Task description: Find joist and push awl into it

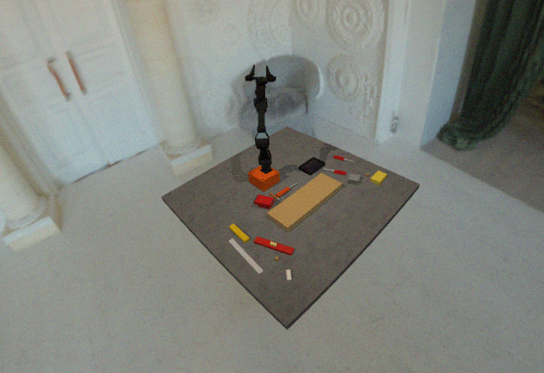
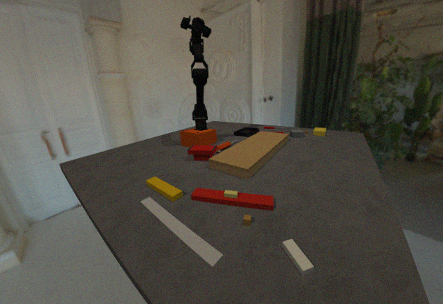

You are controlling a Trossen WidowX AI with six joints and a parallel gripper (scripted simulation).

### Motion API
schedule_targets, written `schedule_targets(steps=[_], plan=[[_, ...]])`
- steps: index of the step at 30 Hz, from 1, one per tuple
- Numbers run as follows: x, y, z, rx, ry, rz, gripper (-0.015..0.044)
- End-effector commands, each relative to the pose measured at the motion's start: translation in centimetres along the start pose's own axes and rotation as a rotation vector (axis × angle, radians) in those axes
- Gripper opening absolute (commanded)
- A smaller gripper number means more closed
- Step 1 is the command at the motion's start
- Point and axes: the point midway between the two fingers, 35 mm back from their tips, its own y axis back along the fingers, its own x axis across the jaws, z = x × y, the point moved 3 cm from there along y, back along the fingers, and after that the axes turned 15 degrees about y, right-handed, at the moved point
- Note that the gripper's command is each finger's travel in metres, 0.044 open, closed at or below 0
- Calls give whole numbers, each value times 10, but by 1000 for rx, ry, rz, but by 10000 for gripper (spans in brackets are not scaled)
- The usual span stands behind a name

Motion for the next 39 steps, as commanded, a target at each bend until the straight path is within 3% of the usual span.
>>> schedule_targets(steps=[1,10,20,30,39], plan=[[-1,0,-2,4,9,-3,426],[-65,0,-67,237,426,-185,440],[-175,39,-102,554,869,-429,440],[-272,104,-78,819,1112,-723,440],[-344,199,-21,1158,1307,-1033,440]])
